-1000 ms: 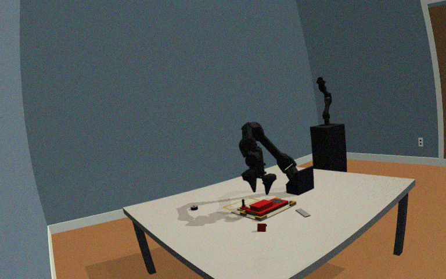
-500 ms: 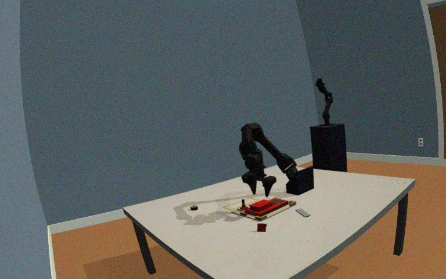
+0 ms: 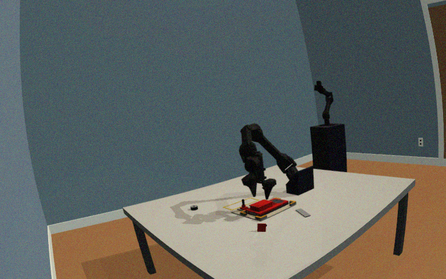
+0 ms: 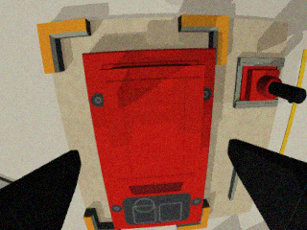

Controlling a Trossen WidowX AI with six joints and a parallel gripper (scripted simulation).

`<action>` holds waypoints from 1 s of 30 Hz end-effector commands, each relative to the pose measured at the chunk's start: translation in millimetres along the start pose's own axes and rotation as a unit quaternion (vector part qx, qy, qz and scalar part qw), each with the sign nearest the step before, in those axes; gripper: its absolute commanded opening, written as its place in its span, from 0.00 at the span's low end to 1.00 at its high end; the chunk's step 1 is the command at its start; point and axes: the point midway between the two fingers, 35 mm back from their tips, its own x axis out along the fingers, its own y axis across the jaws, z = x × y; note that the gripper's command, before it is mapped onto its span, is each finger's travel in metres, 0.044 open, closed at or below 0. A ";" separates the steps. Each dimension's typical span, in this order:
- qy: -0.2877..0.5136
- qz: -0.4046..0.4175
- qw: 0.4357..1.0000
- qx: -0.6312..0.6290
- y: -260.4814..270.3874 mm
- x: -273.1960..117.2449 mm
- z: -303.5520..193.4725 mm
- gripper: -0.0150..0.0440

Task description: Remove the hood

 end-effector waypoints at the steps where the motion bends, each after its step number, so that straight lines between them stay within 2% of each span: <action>1: 0.002 -0.002 1.000 -0.002 -1.4 5.3 -1.0 1.00; 30: 0.002 -0.003 1.000 -0.002 -2.6 26.7 -1.9 1.00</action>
